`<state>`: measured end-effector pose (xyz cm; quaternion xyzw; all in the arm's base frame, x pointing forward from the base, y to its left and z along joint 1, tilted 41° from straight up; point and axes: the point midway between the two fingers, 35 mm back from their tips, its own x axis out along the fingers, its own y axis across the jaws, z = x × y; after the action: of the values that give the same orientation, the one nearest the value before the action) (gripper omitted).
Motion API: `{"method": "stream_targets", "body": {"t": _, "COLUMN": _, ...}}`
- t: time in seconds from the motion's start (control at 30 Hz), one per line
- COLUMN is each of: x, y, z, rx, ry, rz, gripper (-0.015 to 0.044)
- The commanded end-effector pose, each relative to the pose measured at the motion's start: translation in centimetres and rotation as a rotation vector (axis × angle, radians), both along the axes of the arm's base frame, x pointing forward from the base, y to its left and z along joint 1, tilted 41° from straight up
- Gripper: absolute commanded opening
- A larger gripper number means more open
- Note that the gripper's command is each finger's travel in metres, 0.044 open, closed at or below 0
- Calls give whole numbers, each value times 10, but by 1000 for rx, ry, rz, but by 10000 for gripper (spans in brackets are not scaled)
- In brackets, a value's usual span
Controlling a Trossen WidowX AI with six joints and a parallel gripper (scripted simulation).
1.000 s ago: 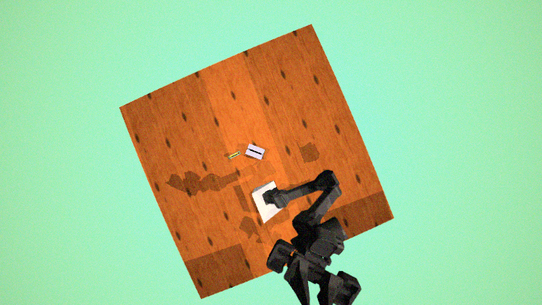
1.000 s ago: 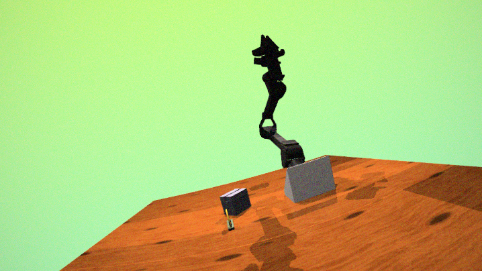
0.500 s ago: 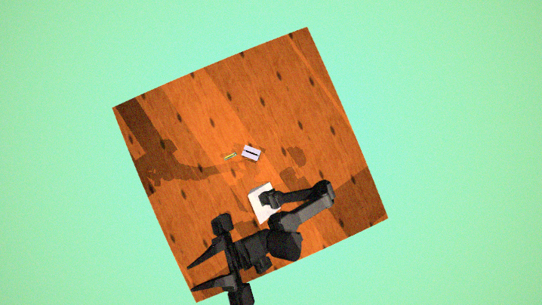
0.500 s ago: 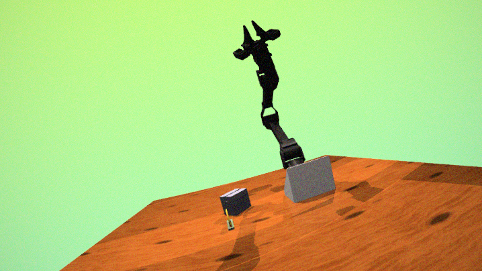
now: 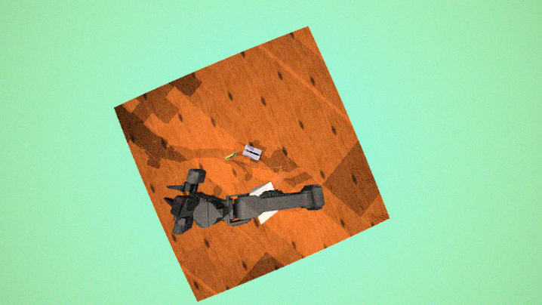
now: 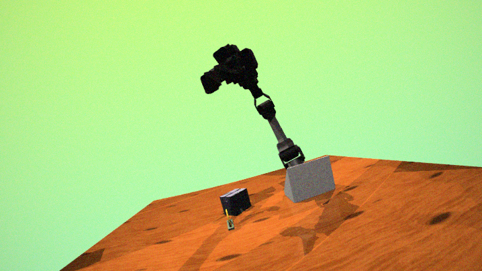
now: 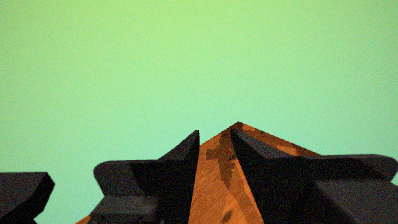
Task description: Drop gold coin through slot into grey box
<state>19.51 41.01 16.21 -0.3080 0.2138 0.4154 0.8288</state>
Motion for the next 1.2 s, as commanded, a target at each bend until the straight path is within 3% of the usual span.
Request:
{"method": "stream_targets", "body": {"t": 0.0, "x": 39, "y": -36, "z": -46, "rx": -300, "ry": 3, "rz": -36, "gripper": 161}}
{"method": "stream_targets", "body": {"t": 0.27, "x": 84, "y": -134, "z": -120, "rx": -885, "ry": 161, "rz": -6, "gripper": 161}}
{"method": "stream_targets", "body": {"t": 0.57, "x": 92, "y": -257, "z": -157, "rx": -1428, "ry": 567, "rz": 208, "gripper": 161}}
{"method": "stream_targets", "body": {"t": 1.17, "x": 93, "y": -289, "z": -185, "rx": -1459, "ry": 604, "rz": 231, "gripper": 161}}
